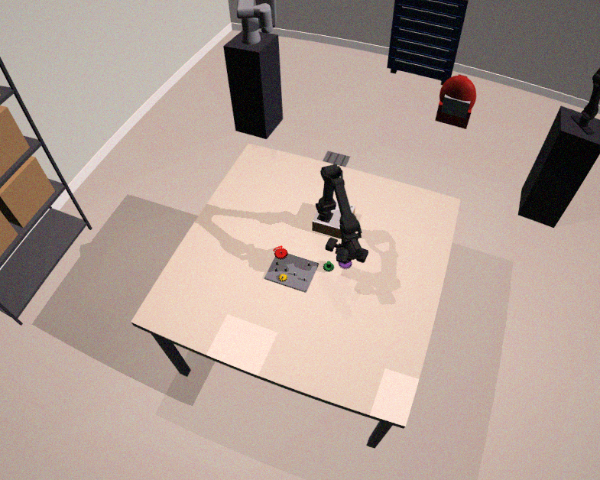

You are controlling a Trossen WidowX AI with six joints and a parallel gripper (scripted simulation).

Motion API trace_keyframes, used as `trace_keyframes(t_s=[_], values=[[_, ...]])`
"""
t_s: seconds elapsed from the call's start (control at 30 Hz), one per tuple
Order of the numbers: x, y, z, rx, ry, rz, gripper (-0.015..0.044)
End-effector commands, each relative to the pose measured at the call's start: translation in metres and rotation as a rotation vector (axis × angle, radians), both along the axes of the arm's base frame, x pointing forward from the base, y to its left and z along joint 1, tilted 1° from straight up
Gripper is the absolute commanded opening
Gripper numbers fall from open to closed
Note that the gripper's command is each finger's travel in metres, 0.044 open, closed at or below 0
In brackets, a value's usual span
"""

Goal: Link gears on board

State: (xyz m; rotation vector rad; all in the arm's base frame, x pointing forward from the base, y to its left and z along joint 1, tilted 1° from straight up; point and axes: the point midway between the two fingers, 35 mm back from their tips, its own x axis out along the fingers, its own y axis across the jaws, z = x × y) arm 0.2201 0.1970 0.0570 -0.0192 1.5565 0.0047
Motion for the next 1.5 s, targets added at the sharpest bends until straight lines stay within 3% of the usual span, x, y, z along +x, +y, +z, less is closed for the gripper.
trace_keyframes(t_s=[0.0,0.83,1.47], values=[[0.001,0.002,0.013,0.010,-0.006,-0.005,0.0000],[-0.004,0.000,0.077,0.010,-0.005,-0.005,0.0000],[0.018,-0.020,0.072,0.007,-0.011,-0.007,0.0000]])
